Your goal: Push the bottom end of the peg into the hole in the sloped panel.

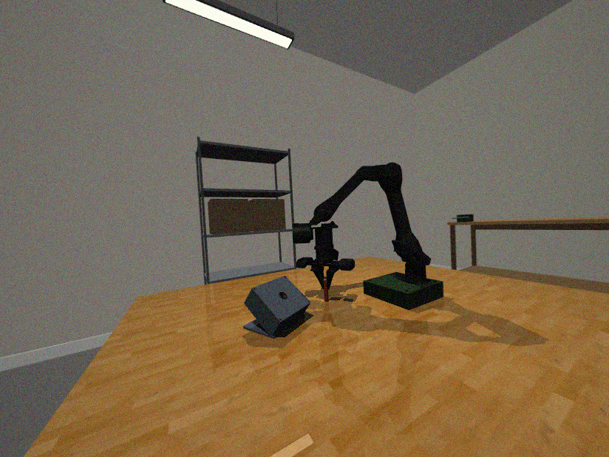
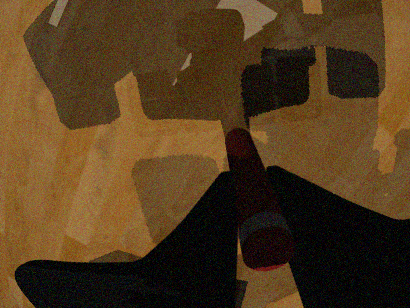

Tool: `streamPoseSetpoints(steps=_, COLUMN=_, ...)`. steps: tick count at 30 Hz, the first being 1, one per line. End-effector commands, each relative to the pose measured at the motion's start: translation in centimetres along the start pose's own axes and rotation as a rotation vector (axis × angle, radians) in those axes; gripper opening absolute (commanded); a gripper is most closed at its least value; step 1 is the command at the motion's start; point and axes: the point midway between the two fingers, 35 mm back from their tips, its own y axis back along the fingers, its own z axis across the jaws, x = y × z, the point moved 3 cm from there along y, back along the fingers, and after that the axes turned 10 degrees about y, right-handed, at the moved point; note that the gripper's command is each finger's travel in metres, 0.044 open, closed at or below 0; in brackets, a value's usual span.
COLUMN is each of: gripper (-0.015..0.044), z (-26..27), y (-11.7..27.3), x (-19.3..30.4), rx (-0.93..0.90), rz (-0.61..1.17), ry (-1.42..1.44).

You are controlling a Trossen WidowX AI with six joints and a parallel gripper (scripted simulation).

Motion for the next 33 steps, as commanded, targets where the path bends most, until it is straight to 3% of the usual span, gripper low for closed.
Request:
streamPoseSetpoints(steps=1, gripper=0.0000, z=0.0, y=0.0, x=0.0, rx=-0.001, rz=0.000, ry=0.000)
streamPoseSetpoints(steps=23, gripper=0.0000, z=0.1, y=7.7, x=-0.1, rx=0.008, rz=0.002, ry=-0.004)
streamPoseSetpoints(steps=33, gripper=0.0000, z=0.1, y=8.0, x=0.2, rx=0.001, rz=-0.010, ry=0.011)
